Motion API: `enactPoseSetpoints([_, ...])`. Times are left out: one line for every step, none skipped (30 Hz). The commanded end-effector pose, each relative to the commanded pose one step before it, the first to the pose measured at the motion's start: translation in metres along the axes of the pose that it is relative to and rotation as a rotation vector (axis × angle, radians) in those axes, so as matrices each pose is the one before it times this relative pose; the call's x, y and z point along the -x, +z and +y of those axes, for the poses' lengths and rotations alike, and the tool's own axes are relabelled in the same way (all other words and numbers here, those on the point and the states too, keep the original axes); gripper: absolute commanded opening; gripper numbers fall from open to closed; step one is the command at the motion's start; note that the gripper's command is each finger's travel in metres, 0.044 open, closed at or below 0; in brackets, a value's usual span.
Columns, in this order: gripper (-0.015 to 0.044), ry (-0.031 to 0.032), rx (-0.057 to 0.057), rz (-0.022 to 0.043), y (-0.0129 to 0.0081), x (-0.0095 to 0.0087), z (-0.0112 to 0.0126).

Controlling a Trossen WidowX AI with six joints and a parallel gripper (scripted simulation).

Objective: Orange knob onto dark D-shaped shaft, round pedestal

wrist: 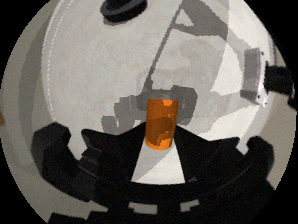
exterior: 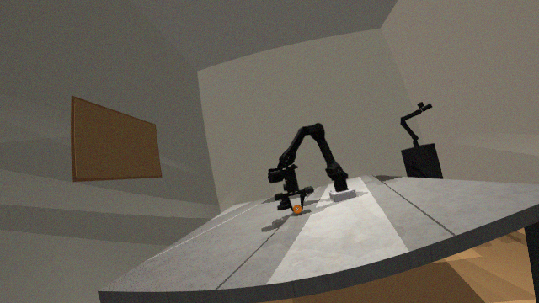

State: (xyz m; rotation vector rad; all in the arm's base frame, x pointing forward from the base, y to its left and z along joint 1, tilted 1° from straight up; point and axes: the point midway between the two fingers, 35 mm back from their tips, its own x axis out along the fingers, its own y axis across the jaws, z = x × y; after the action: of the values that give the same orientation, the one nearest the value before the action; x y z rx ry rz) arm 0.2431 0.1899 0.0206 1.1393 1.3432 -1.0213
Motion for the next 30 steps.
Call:
enactPoseSetpoints([0.0180,0.00249,0.0049,0.07994,0.00407,0.00308,-0.00025])
enactPoseSetpoints([0.0180,0.00012,0.0000,0.01601,0.00091,0.00056,0.00001])
enactPoseSetpoints([0.0180,0.00012,0.0000,0.01611,0.00091,0.00056,0.00001])
enactPoseSetpoints([0.0180,0.00012,0.0000,0.01622,0.00092,0.00056,0.00001])
enactPoseSetpoints([0.0180,0.00012,0.0000,0.01625,0.00092,0.00056,0.00001])
enactPoseSetpoints([0.0180,0.00012,0.0000,0.01613,0.00092,0.00056,0.00001])
enactPoseSetpoints([0.0180,0.00011,0.0000,0.01598,0.00091,0.00056,0.00001])
enactPoseSetpoints([0.0180,0.00011,0.0000,0.01599,0.00091,0.00056,0.00001])
enactPoseSetpoints([0.0180,0.00011,0.0000,0.01613,0.00092,0.00056,0.00001])
enactPoseSetpoints([0.0180,0.00011,0.0000,0.01622,0.00093,0.00056,0.00000])
enactPoseSetpoints([0.0180,0.00011,0.0000,0.01621,0.00093,0.00056,0.00000])
enactPoseSetpoints([0.0180,0.00011,0.0000,0.01616,0.00093,0.00056,0.00000])
enactPoseSetpoints([0.0180,0.00010,0.0000,0.01617,0.00093,0.00056,0.00000])
enactPoseSetpoints([0.0180,0.00010,0.0000,0.01624,0.00093,0.00057,0.00000])
enactPoseSetpoints([0.0180,0.00010,0.0000,0.01625,0.00093,0.00057,0.00000])
enactPoseSetpoints([0.0180,0.00010,0.0000,0.01625,0.00093,0.00057,0.00000])
enactPoseSetpoints([0.0180,0.00010,0.0000,0.01627,0.00093,0.00057,0.00000])
enactPoseSetpoints([0.0180,0.00009,0.0000,0.01631,0.00094,0.00057,-0.00001])
enactPoseSetpoints([0.0180,0.00009,0.0000,0.01638,0.00094,0.00057,-0.00001])
enactPoseSetpoints([0.0180,0.00009,0.0000,0.01665,0.00096,0.00058,-0.00001])
enactPoseSetpoints([0.0180,0.00009,0.0000,0.01693,0.00098,0.00059,-0.00001])
enactPoseSetpoints([0.0180,0.00009,0.0000,0.01708,0.00098,0.00060,-0.00001])
enactPoseSetpoints([0.0180,0.00009,0.0000,0.01712,0.00099,0.00060,-0.00001])
enactPoseSetpoints([0.0180,0.00009,0.0000,0.01712,0.00099,0.00060,-0.00001])
enactPoseSetpoints([0.0180,0.00009,0.0000,0.01711,0.00099,0.00060,-0.00002])
enactPoseSetpoints([0.0180,0.00008,0.0000,0.01710,0.00099,0.00060,-0.00002])
enactPoseSetpoints([0.0180,0.00008,0.0000,0.01710,0.00099,0.00060,-0.00002])
enactPoseSetpoints([0.0180,0.00008,0.0000,0.01710,0.00099,0.00060,-0.00002])
enactPoseSetpoints([0.0180,0.00008,0.0000,0.01711,0.00099,0.00060,-0.00002])
enactPoseSetpoints([0.0180,0.00008,0.0000,0.01711,0.00098,0.00060,-0.00002])
